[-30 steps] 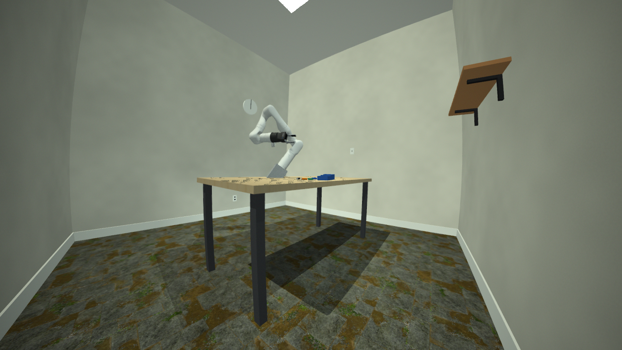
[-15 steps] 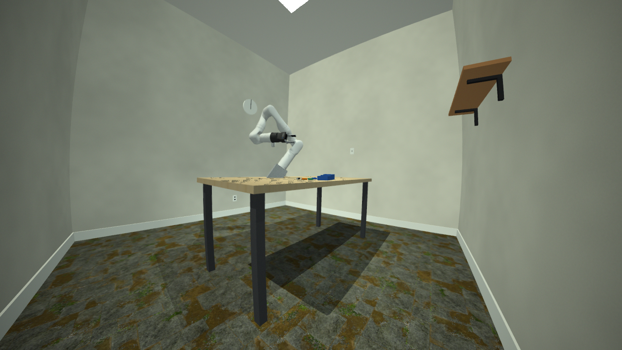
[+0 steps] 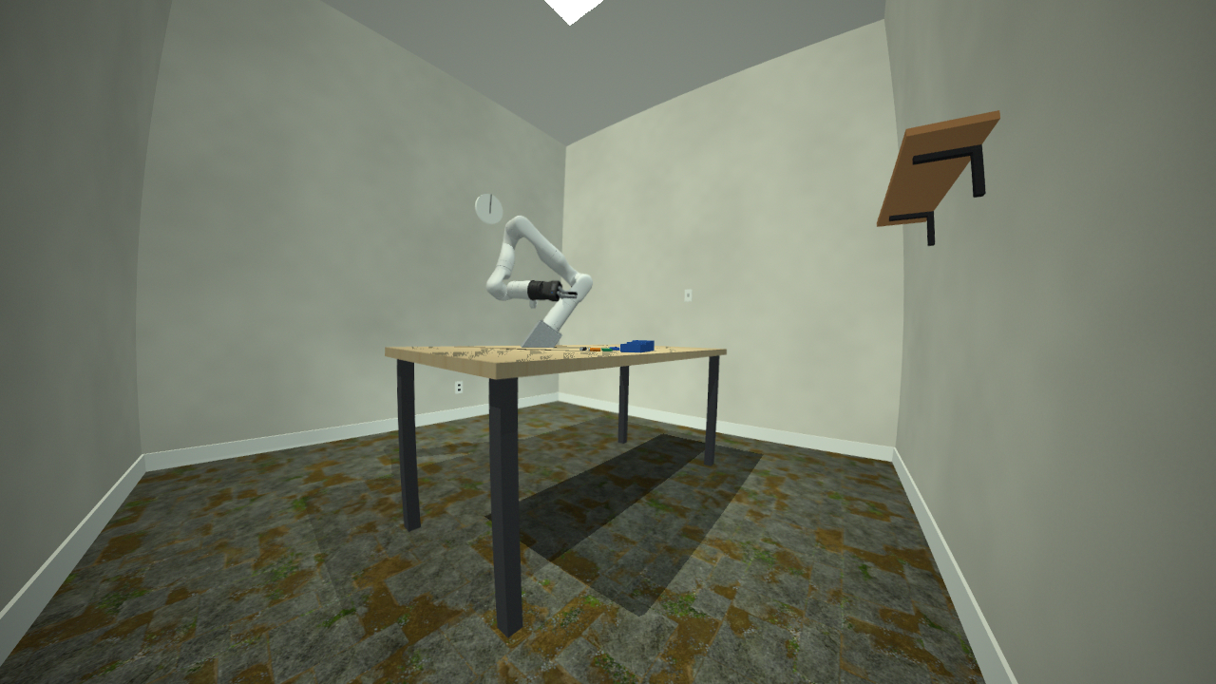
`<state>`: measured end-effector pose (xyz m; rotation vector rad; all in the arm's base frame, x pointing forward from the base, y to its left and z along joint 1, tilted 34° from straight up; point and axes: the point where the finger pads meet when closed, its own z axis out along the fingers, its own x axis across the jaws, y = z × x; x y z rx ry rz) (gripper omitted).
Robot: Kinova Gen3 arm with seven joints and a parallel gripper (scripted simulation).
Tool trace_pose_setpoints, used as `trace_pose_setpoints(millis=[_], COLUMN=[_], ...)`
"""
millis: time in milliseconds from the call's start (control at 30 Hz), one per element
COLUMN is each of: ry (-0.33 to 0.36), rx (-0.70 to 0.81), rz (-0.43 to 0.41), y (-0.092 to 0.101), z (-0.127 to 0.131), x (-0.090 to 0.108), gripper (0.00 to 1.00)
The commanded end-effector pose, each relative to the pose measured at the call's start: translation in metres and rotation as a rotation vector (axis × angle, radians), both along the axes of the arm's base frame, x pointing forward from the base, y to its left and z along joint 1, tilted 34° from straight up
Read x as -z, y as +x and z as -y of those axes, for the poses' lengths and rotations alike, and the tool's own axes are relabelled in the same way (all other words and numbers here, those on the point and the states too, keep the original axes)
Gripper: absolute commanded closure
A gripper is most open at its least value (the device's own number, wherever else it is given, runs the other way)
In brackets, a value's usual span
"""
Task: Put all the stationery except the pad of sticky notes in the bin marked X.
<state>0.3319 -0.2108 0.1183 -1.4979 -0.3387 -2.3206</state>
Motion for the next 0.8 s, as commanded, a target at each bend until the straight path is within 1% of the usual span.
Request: trace_pose_setpoints(millis=[0, 133, 167, 200, 267, 300, 367, 400, 467, 500, 567, 667, 733, 767], ry=[-0.011, -0.114, -0.138, -0.138, -0.196, -0.21, -0.271, -0.284, -0.348, -0.361, -0.361, -0.468, -0.525, -0.564], rx=[-0.013, -0.16, -0.192, -0.192, -0.262, -0.278, -0.345, -0.358, -0.42, -0.432, -0.432, -0.517, -0.559, -0.583], rz=[-0.003, -0.09, -0.11, -0.11, -0.153, -0.163, -0.205, -0.214, -0.256, -0.264, -0.264, -0.325, -0.355, -0.374], y=[0.001, 0.007, 0.008, 0.008, 0.009, 0.009, 0.009, 0.009, 0.008, 0.008, 0.008, 0.004, 0.004, 0.001], z=[-0.004, -0.037, -0.04, -0.04, -0.056, -0.057, -0.074, -0.074, -0.089, -0.088, -0.088, -0.11, -0.113, -0.121], x=[-0.003, -0.008, -0.008, -0.008, -0.011, -0.011, -0.013, -0.013, -0.016, -0.016, -0.016, -0.021, -0.022, -0.024], gripper=[0.69, 0.69, 0.69, 0.69, 0.69, 0.69, 0.69, 0.69, 0.69, 0.69, 0.69, 0.69, 0.69, 0.69])
